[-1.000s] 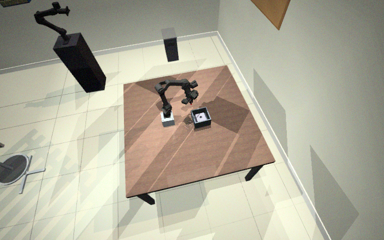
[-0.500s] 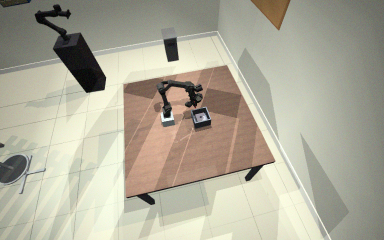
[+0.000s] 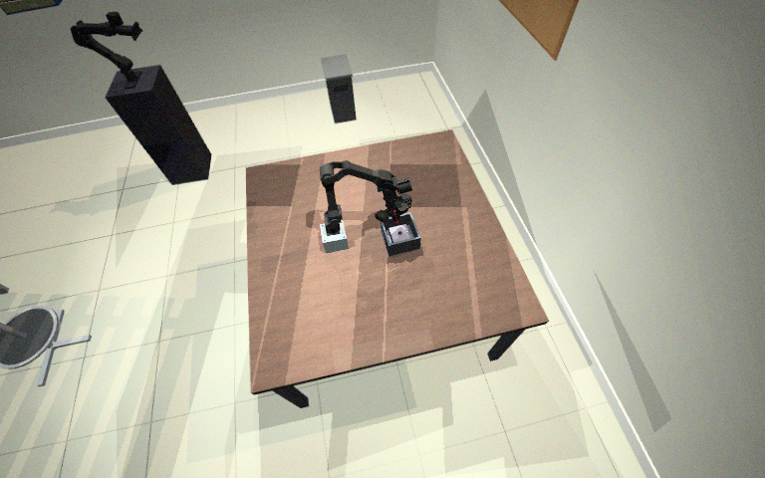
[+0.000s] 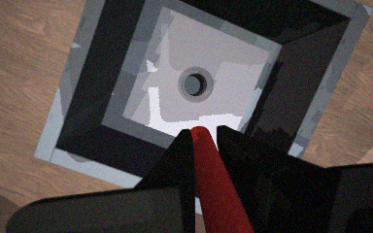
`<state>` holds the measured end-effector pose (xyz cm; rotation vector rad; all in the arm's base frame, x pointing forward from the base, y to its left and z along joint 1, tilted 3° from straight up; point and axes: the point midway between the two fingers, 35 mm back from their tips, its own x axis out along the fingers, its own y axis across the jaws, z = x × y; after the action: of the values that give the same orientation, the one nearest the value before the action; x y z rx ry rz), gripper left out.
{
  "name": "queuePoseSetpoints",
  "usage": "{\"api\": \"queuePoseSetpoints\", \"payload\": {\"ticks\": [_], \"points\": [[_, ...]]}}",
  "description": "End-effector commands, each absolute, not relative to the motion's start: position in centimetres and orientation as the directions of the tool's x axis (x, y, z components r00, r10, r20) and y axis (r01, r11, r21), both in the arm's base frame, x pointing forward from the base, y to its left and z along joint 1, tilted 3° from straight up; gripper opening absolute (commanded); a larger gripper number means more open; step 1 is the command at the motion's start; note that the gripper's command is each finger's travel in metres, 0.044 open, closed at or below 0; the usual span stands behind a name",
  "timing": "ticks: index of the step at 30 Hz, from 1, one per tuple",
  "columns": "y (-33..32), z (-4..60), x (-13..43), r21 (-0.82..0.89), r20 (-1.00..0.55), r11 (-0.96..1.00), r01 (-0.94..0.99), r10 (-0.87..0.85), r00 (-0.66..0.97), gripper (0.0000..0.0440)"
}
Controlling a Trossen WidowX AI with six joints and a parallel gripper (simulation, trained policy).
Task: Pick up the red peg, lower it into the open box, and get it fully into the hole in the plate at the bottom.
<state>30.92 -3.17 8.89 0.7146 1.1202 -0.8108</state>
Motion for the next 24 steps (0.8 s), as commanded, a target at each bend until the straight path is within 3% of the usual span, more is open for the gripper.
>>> {"api": "queuePoseSetpoints", "payload": {"ticks": [1,14,16,20,23,24], "points": [[-4.2,8.2,31.6,0.094,-0.959,0.509,0.856,-0.185,0.215,0.0006],[-5.9,4.9,32.6,0.071,-0.975,0.482,0.873,-0.152,0.163,0.0014],[-6.0,4.2,32.6,0.061,-0.977,0.486,0.872,-0.15,0.151,0.0041],[-6.4,3.2,32.7,0.039,-0.98,0.5,0.865,-0.149,0.13,0.0137],[-6.6,2.7,32.8,0.013,-0.983,0.514,0.858,-0.152,0.106,0.0159],[-6.8,2.7,33.1,0.015,-0.982,0.514,0.858,-0.155,0.11,0.0185]]}}
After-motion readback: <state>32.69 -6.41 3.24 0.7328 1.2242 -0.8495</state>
